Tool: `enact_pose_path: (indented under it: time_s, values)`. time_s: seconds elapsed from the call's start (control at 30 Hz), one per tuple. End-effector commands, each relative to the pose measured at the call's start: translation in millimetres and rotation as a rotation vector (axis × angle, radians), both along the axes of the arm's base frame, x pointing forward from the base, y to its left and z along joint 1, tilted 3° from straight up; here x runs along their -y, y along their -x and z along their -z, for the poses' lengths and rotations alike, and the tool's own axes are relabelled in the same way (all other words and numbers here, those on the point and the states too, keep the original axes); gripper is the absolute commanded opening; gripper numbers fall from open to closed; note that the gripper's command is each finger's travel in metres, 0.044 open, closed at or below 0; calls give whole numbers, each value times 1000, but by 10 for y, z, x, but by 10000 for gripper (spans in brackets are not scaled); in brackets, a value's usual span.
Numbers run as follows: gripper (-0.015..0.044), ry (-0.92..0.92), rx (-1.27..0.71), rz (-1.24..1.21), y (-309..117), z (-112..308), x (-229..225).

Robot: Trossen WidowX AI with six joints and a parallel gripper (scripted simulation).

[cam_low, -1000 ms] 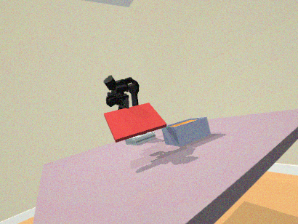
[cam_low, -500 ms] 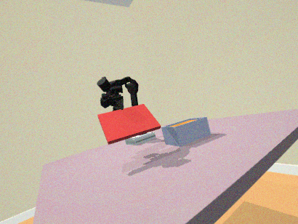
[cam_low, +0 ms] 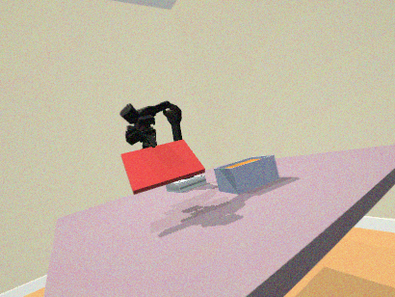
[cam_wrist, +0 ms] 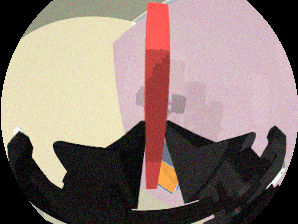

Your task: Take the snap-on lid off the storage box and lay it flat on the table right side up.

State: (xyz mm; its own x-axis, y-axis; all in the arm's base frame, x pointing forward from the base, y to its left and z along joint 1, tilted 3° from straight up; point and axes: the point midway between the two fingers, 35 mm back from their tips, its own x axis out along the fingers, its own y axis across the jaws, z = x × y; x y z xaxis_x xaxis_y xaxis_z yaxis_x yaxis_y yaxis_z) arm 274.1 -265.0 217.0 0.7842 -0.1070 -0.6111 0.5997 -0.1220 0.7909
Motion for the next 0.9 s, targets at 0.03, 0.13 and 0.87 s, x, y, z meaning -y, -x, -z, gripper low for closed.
enact_pose_path:
  time_s: [0.03, 0.13, 0.87]
  values:
    - [0, 15, 12, -8, 18, -49, 110]
    - [0, 15, 12, -8, 33, -47, 168]
    - [0, 15, 11, -8, 47, 143, 185]
